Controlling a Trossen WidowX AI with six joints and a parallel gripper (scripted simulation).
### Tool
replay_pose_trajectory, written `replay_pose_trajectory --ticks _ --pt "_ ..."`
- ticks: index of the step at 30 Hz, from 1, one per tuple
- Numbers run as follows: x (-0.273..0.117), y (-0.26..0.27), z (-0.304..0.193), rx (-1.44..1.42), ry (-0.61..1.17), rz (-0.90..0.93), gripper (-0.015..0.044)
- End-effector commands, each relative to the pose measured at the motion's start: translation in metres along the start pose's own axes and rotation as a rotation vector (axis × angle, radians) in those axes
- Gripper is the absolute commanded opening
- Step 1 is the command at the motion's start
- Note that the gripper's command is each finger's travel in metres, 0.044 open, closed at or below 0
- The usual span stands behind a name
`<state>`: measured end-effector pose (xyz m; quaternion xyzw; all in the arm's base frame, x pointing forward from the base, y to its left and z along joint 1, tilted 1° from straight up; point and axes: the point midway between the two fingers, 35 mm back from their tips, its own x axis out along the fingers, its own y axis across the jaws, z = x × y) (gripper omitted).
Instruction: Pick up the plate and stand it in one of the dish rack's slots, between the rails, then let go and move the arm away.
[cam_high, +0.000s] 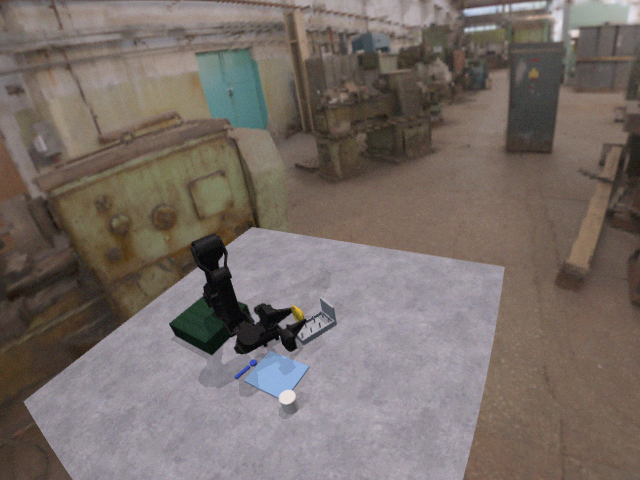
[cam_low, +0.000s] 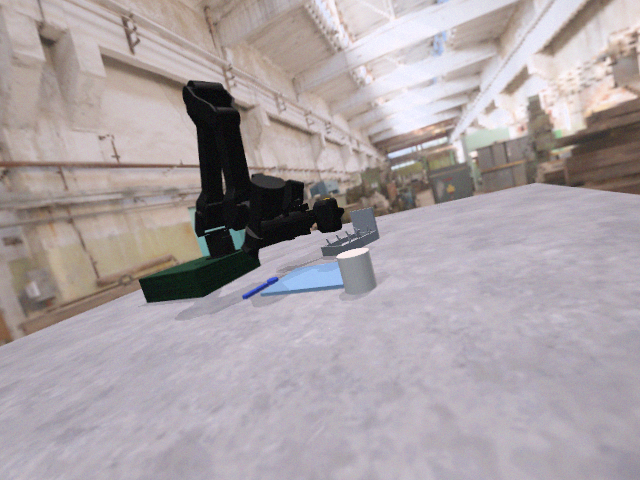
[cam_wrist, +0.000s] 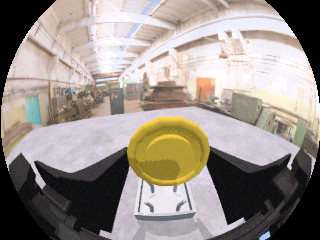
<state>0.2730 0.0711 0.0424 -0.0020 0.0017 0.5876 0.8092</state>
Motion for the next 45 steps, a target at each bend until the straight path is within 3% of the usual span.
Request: replay_pose_trajectory --ticks 1,21,35,45 --pt "0.002 -0.002 -0.006 0.007 0.009 -0.008 0.0" --pt "0.012 0.002 -0.046 0.014 0.024 -0.007 0.0" --pt "0.011 0.004 -0.042 0.032 0.023 -0.007 0.0" --pt "0.011 0.004 -0.042 0.027 0.023 -0.007 0.0263"
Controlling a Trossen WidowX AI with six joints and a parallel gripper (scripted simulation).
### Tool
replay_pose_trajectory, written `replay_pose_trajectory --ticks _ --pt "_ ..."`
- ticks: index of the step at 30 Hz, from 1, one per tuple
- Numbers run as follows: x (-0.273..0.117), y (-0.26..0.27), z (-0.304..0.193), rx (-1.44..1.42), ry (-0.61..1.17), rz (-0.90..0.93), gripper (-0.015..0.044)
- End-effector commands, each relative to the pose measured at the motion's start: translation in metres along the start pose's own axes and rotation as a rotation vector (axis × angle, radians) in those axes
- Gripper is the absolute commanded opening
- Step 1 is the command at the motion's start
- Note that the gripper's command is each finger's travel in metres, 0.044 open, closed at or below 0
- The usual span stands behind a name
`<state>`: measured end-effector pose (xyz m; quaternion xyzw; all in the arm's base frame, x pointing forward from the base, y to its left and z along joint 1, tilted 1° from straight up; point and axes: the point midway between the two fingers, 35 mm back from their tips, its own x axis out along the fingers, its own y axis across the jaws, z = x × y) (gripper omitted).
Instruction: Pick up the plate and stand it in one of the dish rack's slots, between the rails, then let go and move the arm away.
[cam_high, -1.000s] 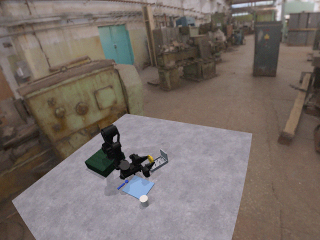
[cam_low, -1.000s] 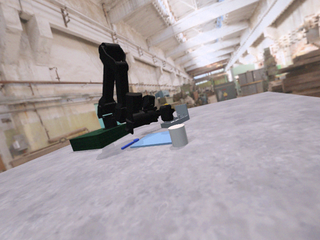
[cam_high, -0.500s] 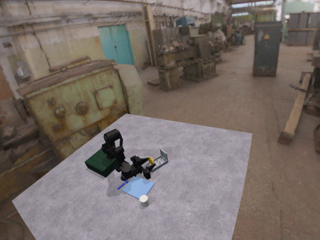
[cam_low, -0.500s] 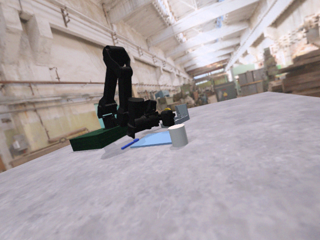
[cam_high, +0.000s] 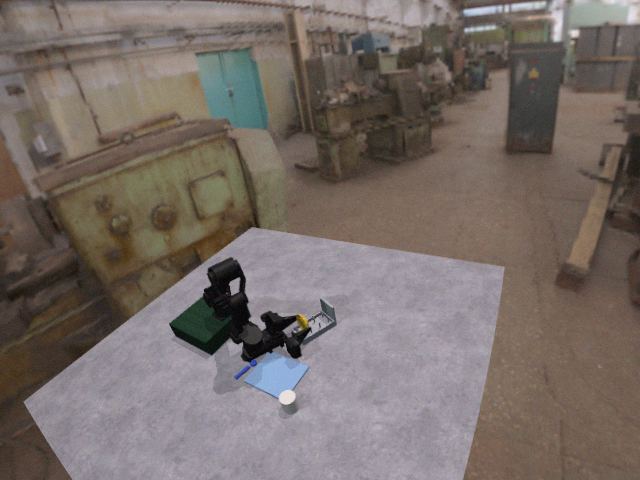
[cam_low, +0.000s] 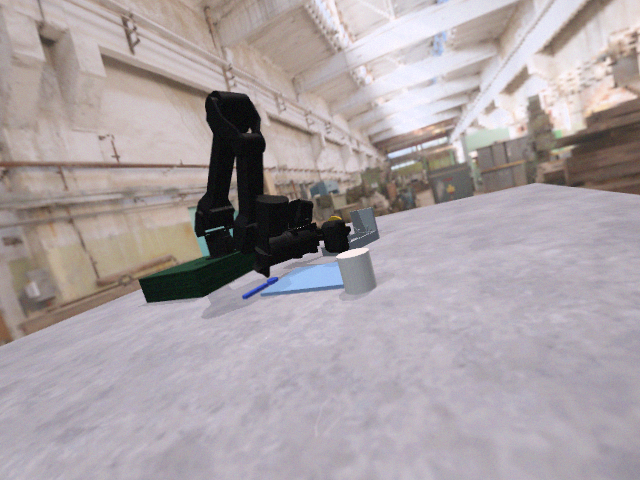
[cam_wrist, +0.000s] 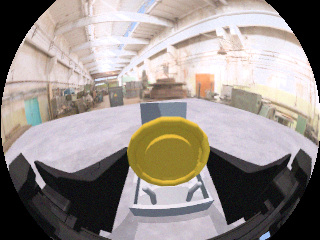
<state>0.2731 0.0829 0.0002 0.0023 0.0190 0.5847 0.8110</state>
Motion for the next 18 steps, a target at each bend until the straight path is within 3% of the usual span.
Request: replay_pose_trajectory --ticks 1,5,13,18 --pt "0.0 0.0 0.0 0.0 0.0 0.0 0.0289" --pt "0.0 0.0 0.0 0.0 0.0 0.0 0.0394" --pt "0.0 0.0 0.002 0.0 -0.001 0.0 0.04" --pt "-0.002 -0.006 0.049 -0.006 -0.013 -0.003 0.04"
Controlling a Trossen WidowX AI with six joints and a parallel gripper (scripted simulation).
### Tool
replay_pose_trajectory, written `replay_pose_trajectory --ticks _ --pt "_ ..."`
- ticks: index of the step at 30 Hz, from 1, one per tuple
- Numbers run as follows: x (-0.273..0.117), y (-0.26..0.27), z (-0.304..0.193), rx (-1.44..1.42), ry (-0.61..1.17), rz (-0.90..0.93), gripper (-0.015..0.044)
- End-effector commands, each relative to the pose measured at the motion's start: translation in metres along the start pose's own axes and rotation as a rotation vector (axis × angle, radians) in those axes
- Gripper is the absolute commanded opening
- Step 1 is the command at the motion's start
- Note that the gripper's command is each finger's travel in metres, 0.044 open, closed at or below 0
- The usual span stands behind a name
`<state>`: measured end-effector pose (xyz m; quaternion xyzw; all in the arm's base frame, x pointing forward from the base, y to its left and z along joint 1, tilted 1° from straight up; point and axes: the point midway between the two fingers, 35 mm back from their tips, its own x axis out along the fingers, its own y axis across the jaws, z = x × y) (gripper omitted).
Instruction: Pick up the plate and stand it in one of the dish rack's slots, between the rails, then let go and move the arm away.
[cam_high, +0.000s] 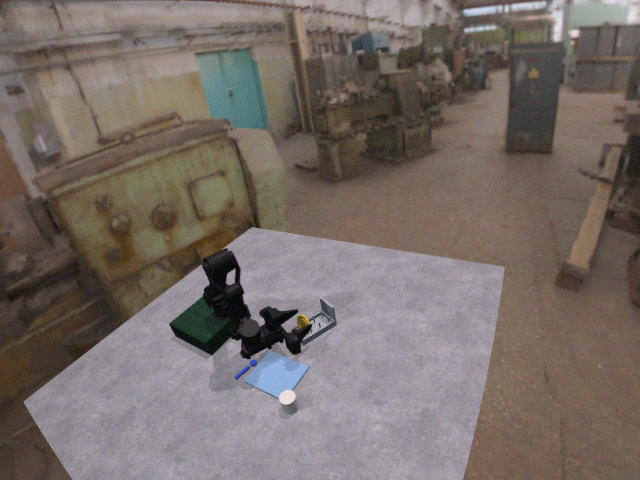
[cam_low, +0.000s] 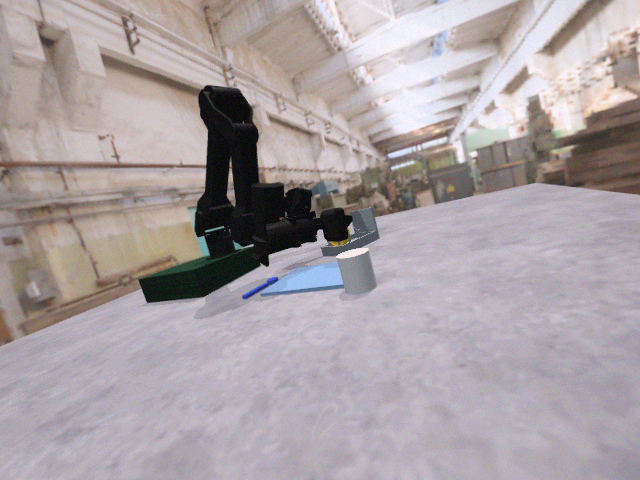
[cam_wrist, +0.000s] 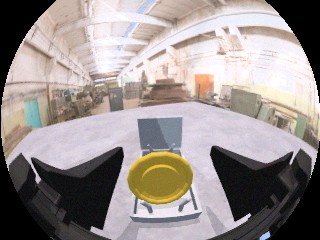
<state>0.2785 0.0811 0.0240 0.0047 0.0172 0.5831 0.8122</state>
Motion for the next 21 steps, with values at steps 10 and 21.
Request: replay_pose_trajectory --ticks 10,21 --pt "-0.004 -0.001 0.092 -0.016 -0.025 0.0 0.04" --pt "0.0 -0.063 0.097 0.169 0.007 -0.201 0.04"
